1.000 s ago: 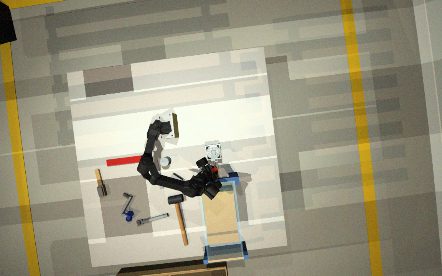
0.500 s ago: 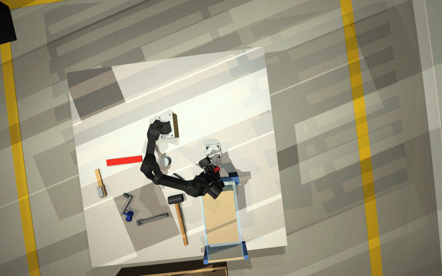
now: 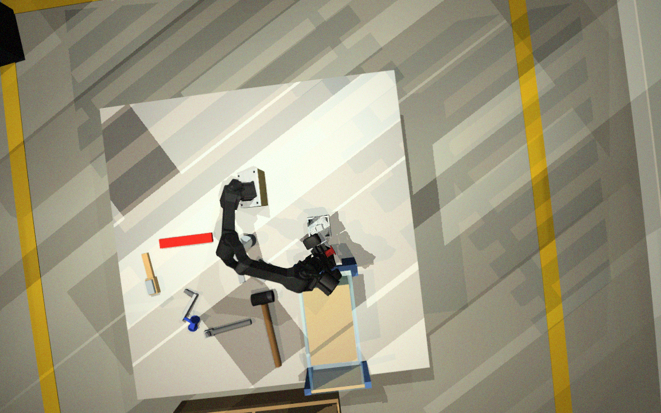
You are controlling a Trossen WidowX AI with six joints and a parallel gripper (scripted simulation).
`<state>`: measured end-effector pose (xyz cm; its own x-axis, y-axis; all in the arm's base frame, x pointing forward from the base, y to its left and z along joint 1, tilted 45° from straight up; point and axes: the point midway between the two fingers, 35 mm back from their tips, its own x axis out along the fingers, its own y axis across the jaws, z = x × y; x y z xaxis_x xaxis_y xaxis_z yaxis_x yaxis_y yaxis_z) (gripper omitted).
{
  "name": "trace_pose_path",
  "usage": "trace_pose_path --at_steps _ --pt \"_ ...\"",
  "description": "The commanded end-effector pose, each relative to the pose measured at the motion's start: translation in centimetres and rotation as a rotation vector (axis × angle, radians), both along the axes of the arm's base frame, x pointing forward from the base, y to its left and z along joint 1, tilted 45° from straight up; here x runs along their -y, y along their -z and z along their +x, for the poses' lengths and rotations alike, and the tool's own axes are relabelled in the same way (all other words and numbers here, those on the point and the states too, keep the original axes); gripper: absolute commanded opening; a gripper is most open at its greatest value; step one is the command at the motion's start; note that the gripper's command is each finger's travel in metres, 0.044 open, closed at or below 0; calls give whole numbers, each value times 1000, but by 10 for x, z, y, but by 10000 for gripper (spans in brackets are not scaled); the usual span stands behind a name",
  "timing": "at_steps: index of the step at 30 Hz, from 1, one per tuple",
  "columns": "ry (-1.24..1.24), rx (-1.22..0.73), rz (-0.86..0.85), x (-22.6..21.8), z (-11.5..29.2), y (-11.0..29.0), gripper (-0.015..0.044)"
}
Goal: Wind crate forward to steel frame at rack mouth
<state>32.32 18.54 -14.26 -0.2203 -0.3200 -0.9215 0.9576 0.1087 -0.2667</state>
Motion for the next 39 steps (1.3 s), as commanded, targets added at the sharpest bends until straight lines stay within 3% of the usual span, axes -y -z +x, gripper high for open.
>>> trace_pose_path --at_steps 1,39 --pt "1 0 15 -11 -3 12 0" --pt "1 -1 18 -43 -24 37 0"
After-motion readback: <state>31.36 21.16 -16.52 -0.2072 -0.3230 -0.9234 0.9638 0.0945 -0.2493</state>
